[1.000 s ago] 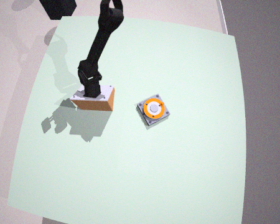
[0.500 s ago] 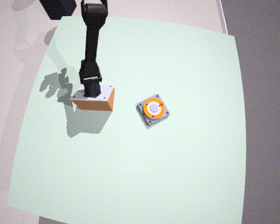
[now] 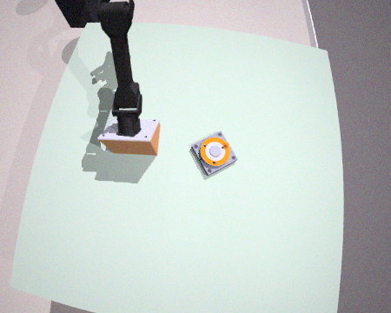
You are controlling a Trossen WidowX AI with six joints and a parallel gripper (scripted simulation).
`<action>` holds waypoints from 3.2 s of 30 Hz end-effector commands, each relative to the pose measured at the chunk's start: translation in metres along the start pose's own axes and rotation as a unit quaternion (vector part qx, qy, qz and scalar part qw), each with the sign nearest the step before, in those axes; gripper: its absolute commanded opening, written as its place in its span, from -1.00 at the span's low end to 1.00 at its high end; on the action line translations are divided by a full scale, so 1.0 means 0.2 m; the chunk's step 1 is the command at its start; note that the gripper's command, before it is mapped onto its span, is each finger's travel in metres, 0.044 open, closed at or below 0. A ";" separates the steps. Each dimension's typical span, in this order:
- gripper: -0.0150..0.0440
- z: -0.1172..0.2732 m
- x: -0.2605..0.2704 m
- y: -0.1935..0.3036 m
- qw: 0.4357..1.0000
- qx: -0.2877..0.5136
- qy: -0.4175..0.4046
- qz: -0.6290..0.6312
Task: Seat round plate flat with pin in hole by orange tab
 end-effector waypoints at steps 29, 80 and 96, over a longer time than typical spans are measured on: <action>-0.49 1.35 -0.44 1.44 0.771 0.580 0.134 -0.226; -0.49 3.08 0.36 1.39 0.302 0.505 0.425 -0.688; -0.49 3.18 0.36 1.40 0.302 0.505 0.425 -0.687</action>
Point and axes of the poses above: the point midway between the two fingers, 35 mm back from their tips, its own z axis back along the fingers, its own x axis across the jaws, y = z × x, the point moved 9 cm from there along z, back along the fingers, and after that the axes turned 15 degrees about z, right-handed, at the moved point
